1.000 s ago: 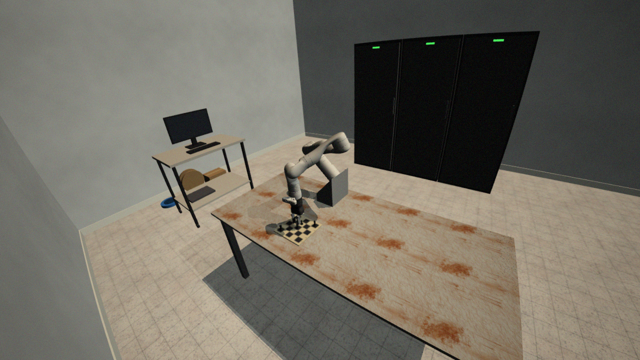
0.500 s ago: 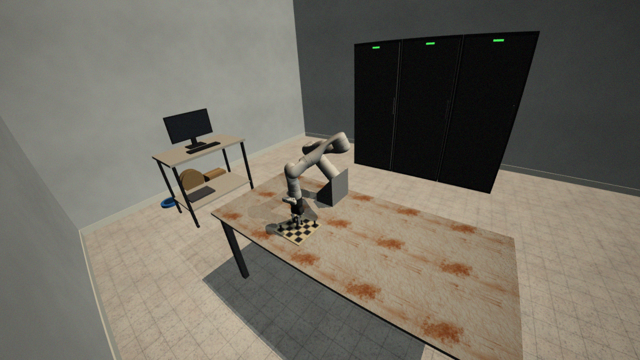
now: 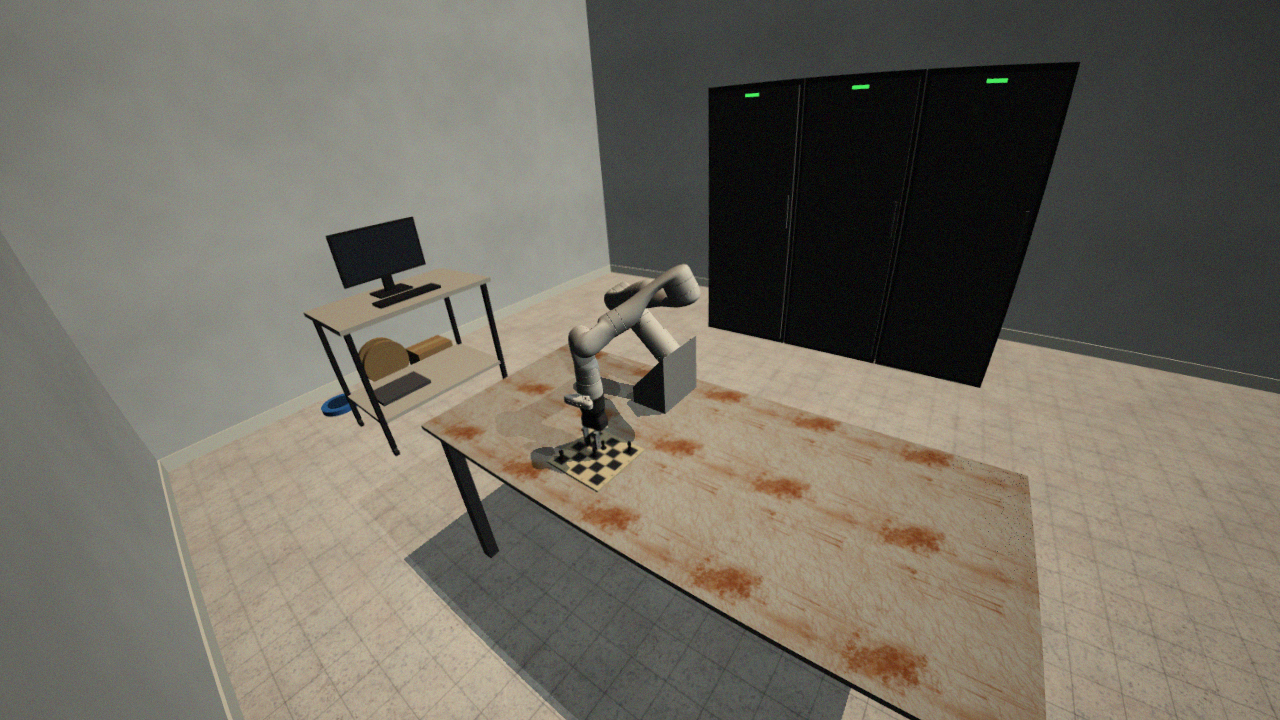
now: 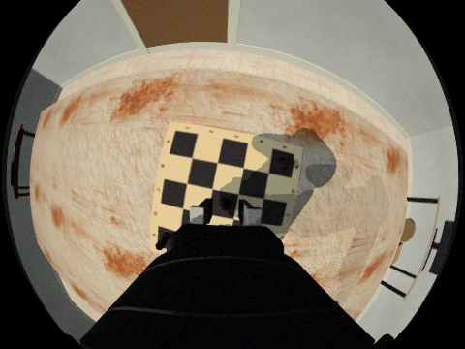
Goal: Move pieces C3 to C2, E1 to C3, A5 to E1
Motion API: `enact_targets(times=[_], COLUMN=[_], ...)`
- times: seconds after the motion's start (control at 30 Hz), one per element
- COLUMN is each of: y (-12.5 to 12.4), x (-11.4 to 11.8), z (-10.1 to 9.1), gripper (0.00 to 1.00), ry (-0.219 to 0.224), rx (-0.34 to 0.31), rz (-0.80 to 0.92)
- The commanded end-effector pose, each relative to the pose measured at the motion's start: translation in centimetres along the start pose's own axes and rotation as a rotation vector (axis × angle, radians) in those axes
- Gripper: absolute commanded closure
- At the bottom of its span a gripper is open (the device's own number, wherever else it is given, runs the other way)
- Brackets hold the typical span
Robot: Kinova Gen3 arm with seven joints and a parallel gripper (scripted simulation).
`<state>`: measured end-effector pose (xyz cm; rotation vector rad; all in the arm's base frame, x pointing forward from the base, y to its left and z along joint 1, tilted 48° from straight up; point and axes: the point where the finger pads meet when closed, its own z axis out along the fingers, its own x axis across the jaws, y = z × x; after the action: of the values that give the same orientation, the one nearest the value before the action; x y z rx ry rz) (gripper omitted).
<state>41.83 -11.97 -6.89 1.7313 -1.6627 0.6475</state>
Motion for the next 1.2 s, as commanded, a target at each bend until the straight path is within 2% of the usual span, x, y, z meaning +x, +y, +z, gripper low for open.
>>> enact_targets(times=[0.0,0.57,1.17], y=[-0.3,-0.3,-0.3], x=[-0.1,0.0,0.0], z=[0.4,3.0,3.2], gripper=[0.32,0.32,0.32], ry=[-0.003,-0.003,-0.003], rx=[0.008,0.007,0.007], rz=[-0.006,-0.003,-0.004])
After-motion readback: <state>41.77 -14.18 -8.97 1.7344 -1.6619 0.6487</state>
